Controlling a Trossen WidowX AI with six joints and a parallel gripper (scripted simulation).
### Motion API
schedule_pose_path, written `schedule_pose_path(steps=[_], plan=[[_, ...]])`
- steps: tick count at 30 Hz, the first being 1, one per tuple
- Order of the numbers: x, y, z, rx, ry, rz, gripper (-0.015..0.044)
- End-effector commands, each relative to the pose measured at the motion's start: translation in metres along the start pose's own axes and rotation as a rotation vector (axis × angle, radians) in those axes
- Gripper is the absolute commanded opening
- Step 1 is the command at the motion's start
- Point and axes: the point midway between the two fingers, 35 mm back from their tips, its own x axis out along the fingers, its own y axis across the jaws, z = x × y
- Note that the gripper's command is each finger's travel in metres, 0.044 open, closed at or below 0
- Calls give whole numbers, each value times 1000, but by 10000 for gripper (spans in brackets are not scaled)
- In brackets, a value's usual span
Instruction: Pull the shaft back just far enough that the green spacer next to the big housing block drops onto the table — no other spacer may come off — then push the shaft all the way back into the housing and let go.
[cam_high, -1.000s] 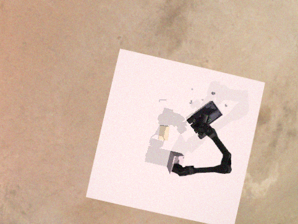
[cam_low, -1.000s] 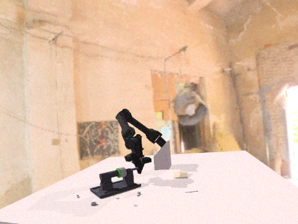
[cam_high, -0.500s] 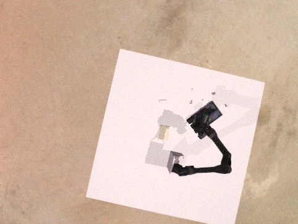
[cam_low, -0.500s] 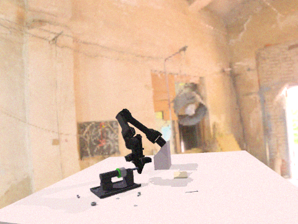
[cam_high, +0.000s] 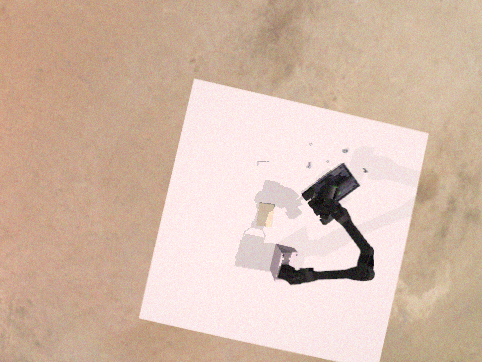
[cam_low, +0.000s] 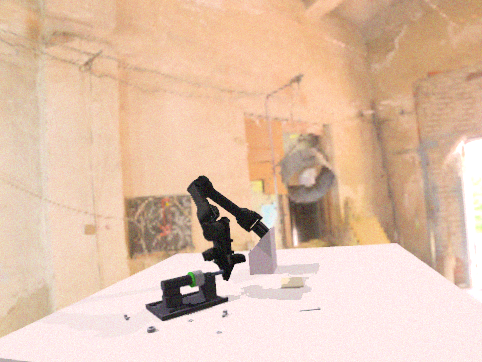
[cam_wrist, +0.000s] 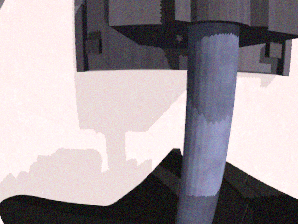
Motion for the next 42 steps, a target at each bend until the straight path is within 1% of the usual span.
schedule_pose_path(steps=[1, 42], plan=[[0, 0, -3, -2, 4, 1, 0], [0, 0, -7, -2, 4, 1, 0]])
